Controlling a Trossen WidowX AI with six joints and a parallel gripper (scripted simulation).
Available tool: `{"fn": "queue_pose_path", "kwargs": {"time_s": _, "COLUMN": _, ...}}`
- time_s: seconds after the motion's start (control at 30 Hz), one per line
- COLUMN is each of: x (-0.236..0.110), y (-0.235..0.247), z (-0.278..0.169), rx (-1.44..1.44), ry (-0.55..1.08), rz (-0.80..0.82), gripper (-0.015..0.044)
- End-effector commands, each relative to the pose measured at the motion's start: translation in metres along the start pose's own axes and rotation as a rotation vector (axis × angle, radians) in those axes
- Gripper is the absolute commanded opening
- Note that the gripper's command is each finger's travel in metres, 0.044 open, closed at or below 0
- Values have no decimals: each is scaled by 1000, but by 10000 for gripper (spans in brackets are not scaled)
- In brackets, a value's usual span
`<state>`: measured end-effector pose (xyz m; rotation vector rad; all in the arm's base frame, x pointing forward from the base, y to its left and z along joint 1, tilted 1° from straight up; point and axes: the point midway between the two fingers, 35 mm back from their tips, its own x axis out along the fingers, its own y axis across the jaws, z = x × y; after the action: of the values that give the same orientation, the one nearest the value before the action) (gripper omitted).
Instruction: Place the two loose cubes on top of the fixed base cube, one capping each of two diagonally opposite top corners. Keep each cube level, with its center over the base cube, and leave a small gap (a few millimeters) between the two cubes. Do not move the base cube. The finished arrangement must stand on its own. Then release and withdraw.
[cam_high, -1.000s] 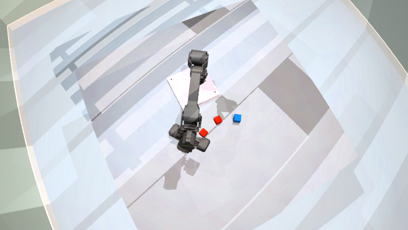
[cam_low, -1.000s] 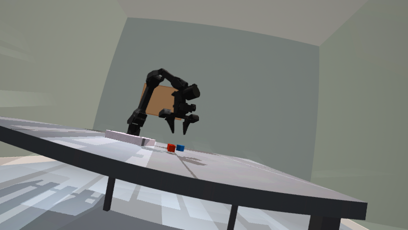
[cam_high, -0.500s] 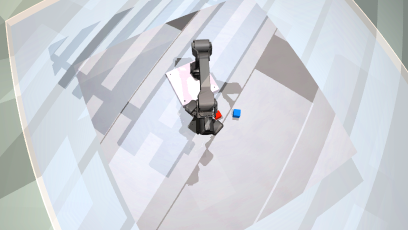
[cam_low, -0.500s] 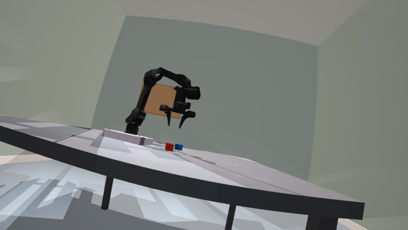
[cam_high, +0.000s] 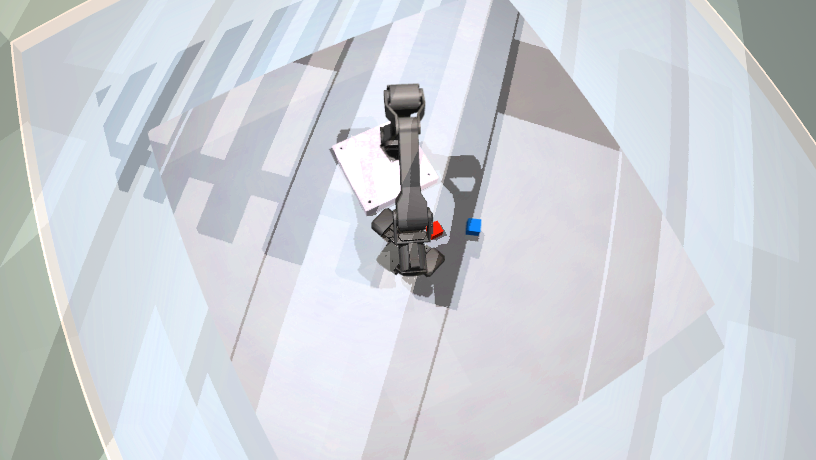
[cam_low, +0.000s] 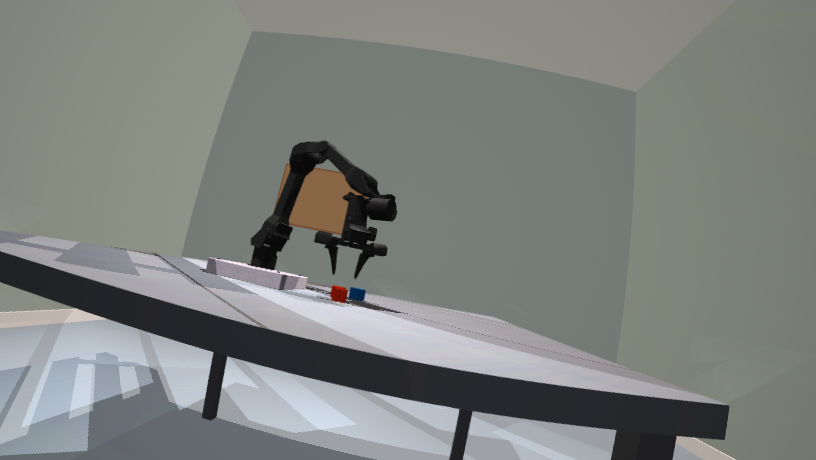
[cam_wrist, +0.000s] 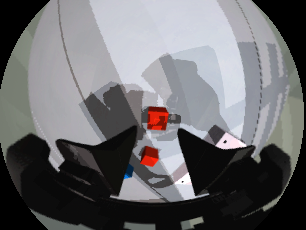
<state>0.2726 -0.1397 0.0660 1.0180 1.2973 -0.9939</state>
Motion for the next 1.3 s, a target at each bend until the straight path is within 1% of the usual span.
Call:
{"fn": "queue_pose_path", "kwargs": {"time_s": 0.0, "x": 14, "y": -2, "z": -2, "rx": 6, "ry": 11, "rz": -5, "gripper": 265}}
{"fn": "queue_pose_path", "kwargs": {"time_s": 0.2, "x": 18, "y": -2, "z": -3, "rx": 6, "ry": 11, "rz": -5, "gripper": 265}}
{"fn": "queue_pose_path", "kwargs": {"time_s": 0.9, "x": 49, "y": -2, "z": -3, "rx": 6, "ry": 11, "rz": -6, "gripper": 265}}
{"fn": "queue_pose_path", "kwargs": {"time_s": 1.1, "x": 49, "y": -2, "z": -3, "rx": 6, "ry": 11, "rz": -6, "gripper": 107}}
{"fn": "queue_pose_path", "kwargs": {"time_s": 1.27, "x": 47, "y": -2, "z": -3, "rx": 6, "ry": 11, "rz": -6, "gripper": 105}}
